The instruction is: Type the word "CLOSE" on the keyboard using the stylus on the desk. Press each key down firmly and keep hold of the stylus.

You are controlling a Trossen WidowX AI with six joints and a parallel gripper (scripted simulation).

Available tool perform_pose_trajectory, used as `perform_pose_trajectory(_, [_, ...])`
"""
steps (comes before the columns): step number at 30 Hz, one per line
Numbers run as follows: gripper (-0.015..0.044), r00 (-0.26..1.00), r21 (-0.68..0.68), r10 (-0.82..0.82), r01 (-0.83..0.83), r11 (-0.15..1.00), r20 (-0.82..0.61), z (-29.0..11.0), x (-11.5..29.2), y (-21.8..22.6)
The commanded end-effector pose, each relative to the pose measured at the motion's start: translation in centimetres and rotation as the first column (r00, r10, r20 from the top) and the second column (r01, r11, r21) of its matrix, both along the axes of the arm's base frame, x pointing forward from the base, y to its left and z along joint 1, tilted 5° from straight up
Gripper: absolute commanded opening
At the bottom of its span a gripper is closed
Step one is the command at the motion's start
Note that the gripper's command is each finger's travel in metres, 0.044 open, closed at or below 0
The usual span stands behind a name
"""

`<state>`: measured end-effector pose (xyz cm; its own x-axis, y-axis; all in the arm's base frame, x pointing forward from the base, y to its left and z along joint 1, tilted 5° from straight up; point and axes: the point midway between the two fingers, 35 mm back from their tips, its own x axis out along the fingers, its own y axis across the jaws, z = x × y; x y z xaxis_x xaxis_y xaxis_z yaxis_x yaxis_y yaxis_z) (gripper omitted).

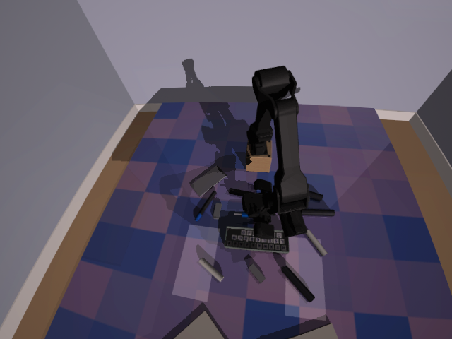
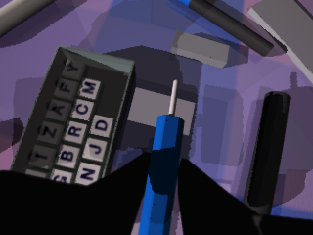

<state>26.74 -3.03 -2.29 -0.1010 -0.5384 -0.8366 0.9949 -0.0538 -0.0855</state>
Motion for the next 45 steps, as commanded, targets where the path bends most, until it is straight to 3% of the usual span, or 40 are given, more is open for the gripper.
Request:
perform_pose_trajectory(1, [0.0,0.992,-0.01,0.098,-0.099,0.995,-0.074,0.1,0.3,-0.2])
perform_pose_trajectory(10, [0.0,0.894,0.02,0.352,-0.361,0.932,-0.279,0.6,1.0,-0.6])
perform_pose_trajectory(19, [0.0,0.69,0.113,0.555,-0.575,0.81,-0.465,1.2,1.8,-0.9])
perform_pose_trajectory(32, [0.0,0.261,0.335,0.719,-0.749,0.572,-0.645,2.1,2.9,-1.4])
perform_pose_trajectory(45, [0.0,-0.233,0.608,0.713,-0.723,0.328,-0.661,2.9,4.2,-1.7])
